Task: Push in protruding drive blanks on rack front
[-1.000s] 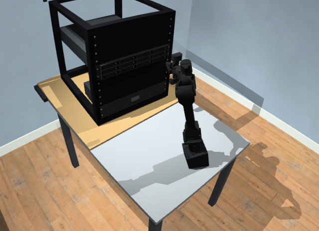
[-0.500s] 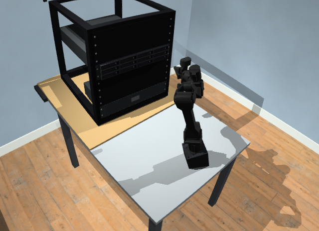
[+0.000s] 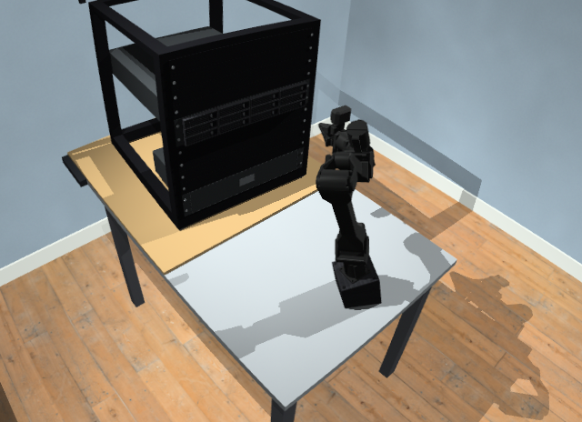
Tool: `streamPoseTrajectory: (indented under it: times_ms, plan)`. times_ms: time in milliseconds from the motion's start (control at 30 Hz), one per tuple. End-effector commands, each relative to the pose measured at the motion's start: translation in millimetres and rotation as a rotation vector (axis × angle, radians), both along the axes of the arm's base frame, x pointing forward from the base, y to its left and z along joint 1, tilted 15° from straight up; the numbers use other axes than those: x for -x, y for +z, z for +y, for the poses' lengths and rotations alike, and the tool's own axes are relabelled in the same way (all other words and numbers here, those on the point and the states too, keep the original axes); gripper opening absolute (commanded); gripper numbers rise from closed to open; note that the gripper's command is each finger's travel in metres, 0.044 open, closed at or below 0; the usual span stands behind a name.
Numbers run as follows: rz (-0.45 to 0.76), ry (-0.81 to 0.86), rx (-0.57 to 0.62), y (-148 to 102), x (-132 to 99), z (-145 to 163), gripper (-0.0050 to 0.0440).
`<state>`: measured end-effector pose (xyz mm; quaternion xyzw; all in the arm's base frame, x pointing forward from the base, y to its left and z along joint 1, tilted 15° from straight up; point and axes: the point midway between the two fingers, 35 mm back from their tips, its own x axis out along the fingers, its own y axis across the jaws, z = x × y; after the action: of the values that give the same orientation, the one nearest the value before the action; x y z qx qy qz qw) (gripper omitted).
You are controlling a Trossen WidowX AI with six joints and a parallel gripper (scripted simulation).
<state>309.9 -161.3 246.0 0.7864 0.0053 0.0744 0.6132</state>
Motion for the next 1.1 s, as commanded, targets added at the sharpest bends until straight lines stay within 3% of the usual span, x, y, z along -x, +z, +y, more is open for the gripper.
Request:
streamPoseTrajectory:
  times_ms: [0,233,467,667,1067]
  plan:
    - [-0.008,0.001,0.007,4,-1,2,-0.005]
    - [-0.008,0.001,0.007,11,-40,7,-0.005]
    - [-0.008,0.001,0.007,12,-47,8,-0.005]
    - [-0.008,0.001,0.007,16,-80,11,-0.005]
    - [-0.008,0.001,0.007,16,-82,11,-0.005]
